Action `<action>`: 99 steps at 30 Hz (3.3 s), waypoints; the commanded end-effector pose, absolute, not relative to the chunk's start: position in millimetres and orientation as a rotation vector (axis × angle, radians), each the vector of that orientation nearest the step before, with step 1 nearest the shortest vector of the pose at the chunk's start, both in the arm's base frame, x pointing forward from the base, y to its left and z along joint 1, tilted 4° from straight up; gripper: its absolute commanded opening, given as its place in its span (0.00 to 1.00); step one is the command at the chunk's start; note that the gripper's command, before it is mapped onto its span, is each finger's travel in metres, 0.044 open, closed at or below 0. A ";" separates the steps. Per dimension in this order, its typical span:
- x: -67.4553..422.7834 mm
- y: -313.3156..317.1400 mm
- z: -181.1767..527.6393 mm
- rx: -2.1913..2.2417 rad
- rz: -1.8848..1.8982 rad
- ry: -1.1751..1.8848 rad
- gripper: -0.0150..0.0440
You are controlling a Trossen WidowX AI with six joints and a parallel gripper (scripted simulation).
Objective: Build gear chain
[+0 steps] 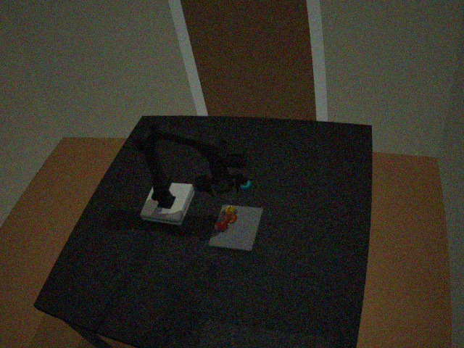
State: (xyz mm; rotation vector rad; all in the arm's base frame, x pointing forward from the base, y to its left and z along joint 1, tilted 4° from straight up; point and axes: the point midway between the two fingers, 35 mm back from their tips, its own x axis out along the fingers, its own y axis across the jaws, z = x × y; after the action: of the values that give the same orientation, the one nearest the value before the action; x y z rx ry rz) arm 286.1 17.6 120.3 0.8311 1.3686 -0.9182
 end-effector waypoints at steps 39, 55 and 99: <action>194.3 259.6 149.6 0.838 -0.894 1.390 1.00; 194.3 259.6 149.6 0.838 -0.894 1.390 1.00; 194.3 259.6 149.6 0.838 -0.894 1.390 1.00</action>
State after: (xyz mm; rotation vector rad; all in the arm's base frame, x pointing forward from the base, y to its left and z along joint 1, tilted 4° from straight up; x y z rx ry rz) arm 194.7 259.3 148.9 0.8337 1.3890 -0.8898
